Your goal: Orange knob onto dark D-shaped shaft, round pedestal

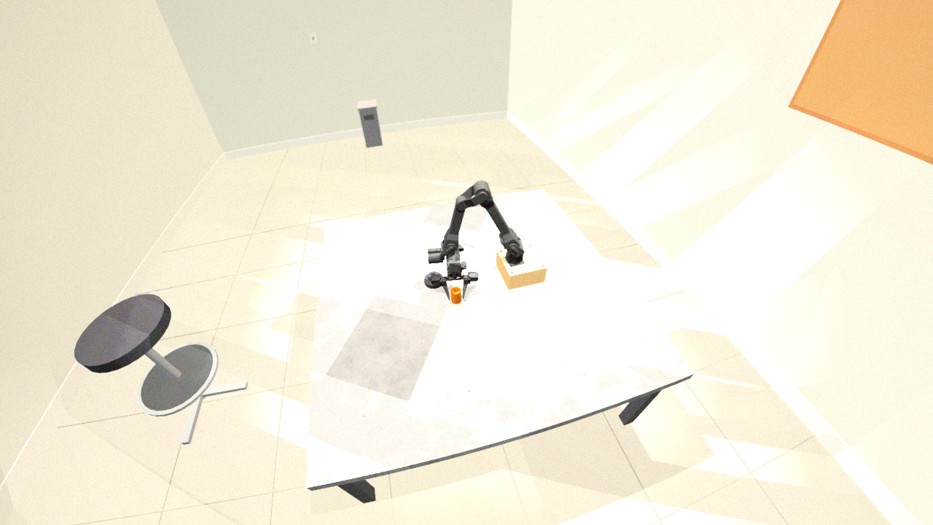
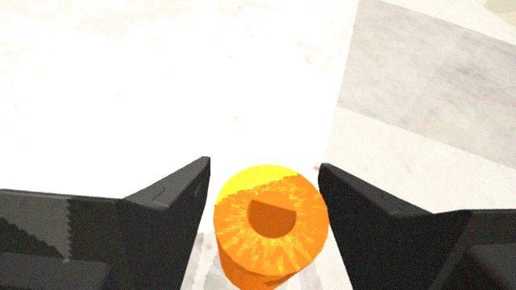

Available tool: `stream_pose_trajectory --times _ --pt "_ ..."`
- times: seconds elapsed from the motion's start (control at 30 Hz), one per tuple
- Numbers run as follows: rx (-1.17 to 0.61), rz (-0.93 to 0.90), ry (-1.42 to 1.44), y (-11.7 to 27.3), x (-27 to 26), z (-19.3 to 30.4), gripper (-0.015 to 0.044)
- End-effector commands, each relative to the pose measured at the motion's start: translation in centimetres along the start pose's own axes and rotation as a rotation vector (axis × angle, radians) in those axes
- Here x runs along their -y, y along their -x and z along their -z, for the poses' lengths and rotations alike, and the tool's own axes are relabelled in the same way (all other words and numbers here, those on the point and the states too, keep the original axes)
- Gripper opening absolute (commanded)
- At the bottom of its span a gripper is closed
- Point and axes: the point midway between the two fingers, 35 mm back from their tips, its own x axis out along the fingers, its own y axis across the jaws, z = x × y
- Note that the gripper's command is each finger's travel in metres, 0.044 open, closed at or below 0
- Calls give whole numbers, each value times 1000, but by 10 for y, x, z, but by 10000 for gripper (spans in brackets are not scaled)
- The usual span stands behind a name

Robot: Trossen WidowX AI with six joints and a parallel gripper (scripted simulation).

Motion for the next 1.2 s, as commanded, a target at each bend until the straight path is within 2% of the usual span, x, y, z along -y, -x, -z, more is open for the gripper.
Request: stream_pose_trajectory --times 0.0,0.33,0.57,0.9,1.17 --pt "0 1 -2 0 0 0 260" --pt "0 1 -2 0 0 0 260" --pt "0 1 -2 0 0 0 440" --pt "0 1 -2 1 0 -2 440" --pt "0 1 1 40 0 -70 440"
